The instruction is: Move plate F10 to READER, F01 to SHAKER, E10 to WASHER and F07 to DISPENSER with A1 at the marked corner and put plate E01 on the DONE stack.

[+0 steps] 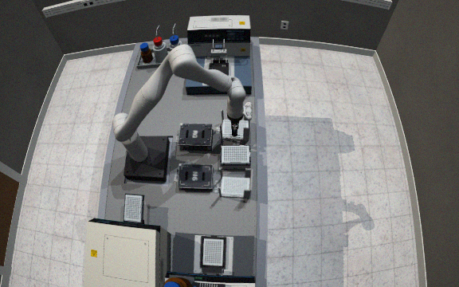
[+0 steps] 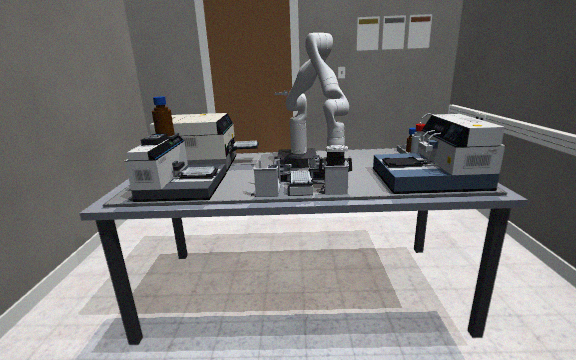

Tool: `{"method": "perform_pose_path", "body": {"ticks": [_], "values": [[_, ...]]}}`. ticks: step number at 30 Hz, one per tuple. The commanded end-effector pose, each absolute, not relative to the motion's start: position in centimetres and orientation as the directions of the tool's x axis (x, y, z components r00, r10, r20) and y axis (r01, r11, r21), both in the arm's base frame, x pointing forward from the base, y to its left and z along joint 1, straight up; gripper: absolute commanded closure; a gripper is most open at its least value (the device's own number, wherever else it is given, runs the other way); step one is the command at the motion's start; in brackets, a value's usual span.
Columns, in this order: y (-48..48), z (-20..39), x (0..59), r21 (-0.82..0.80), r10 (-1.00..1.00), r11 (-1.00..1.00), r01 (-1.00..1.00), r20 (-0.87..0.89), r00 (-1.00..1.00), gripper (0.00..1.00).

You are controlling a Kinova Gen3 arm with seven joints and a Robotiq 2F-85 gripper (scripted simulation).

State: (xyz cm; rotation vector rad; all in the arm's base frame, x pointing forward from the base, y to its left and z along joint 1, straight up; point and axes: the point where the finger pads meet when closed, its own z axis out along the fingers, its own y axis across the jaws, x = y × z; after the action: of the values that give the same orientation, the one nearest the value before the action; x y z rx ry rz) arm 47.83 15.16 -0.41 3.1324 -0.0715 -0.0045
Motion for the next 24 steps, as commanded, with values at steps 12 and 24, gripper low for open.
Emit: {"method": "perform_pose_path", "body": {"ticks": [12,24], "values": [[15.2,0.4,47.9,0.007,-0.049,-0.999,-0.049,-0.003,0.999,0.06],[15.2,1.2,47.9,0.008,-0.050,-0.999,-0.050,-0.002,0.999,0.06]]}}
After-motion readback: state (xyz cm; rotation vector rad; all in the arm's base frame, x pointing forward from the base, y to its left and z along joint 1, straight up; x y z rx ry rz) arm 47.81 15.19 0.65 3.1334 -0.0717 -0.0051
